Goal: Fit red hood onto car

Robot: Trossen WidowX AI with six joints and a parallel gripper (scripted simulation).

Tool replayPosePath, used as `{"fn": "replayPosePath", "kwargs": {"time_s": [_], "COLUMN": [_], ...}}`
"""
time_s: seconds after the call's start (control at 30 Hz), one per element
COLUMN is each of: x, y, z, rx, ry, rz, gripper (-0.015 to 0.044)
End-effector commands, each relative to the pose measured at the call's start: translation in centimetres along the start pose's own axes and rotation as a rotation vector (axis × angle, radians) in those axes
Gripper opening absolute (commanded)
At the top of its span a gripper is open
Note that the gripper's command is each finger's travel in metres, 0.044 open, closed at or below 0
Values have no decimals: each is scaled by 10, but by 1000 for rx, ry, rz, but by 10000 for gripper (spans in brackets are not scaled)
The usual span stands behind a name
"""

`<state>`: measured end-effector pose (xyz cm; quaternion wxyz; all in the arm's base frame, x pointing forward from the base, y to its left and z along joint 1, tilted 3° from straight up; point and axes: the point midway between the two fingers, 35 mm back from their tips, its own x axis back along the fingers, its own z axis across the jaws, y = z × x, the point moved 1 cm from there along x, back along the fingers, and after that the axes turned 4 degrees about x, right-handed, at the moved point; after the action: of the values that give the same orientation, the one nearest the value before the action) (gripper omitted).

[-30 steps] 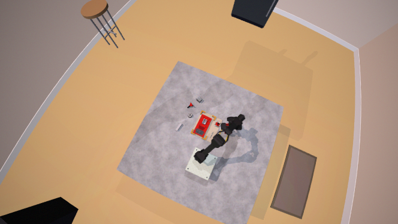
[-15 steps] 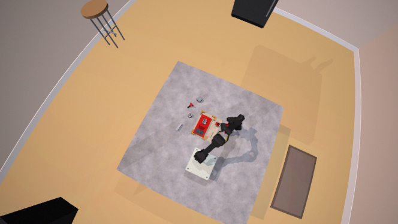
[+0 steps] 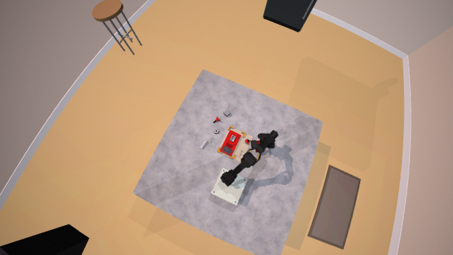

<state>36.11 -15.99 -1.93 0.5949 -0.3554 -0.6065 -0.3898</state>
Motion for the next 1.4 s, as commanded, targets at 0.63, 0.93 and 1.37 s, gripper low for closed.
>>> {"fn": "replayPosePath", "kwargs": {"time_s": [0.63,0.93,1.37], "x": [-15,-13,-12], "y": [-1,0,0], "z": [1,0,0], "rx": [0,-1,-1], "ry": [8,1,2], "rz": [3,1,1], "gripper": [440,387,222]}}
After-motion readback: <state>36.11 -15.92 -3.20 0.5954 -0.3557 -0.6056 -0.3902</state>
